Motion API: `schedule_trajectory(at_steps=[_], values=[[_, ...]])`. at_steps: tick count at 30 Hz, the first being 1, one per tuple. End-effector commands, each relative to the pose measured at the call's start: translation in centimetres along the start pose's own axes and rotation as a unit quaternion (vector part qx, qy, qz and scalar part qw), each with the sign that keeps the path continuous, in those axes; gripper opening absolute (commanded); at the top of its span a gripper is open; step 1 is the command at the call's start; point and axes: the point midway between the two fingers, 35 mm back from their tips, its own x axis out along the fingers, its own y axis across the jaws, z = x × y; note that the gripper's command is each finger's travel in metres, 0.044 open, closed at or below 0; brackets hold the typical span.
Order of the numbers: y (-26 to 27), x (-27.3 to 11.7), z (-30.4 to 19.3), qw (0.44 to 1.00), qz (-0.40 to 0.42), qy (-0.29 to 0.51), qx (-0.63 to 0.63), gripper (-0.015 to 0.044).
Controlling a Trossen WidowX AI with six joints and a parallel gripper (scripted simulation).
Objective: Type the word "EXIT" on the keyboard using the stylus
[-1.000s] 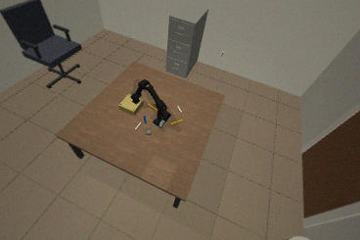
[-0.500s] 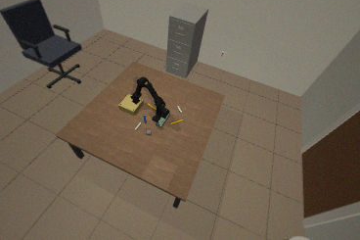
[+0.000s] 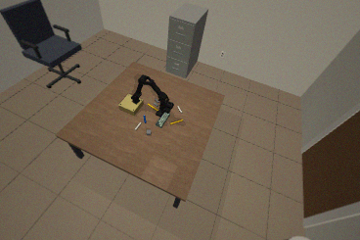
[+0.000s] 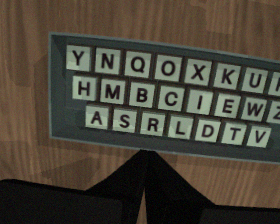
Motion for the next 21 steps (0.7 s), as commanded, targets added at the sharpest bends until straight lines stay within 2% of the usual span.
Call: schedule_trajectory(at_steps=[1, 4, 8, 19, 21], values=[[0.2, 0.0, -0.1, 1.0, 0.0, 0.0, 0.002, 0.0], [0.2, -0.9, 0.0, 1.0, 0.0, 0.0, 0.002, 0.0], [0.2, -5.7, 0.0, 1.0, 0.0, -0.001, 0.002, 0.0], [0.2, -5.4, 0.0, 1.0, 0.0, -0.002, 0.001, 0.0], [0.2, -5.4, 0.0, 1.0, 0.0, -0.001, 0.001, 0.0053]])
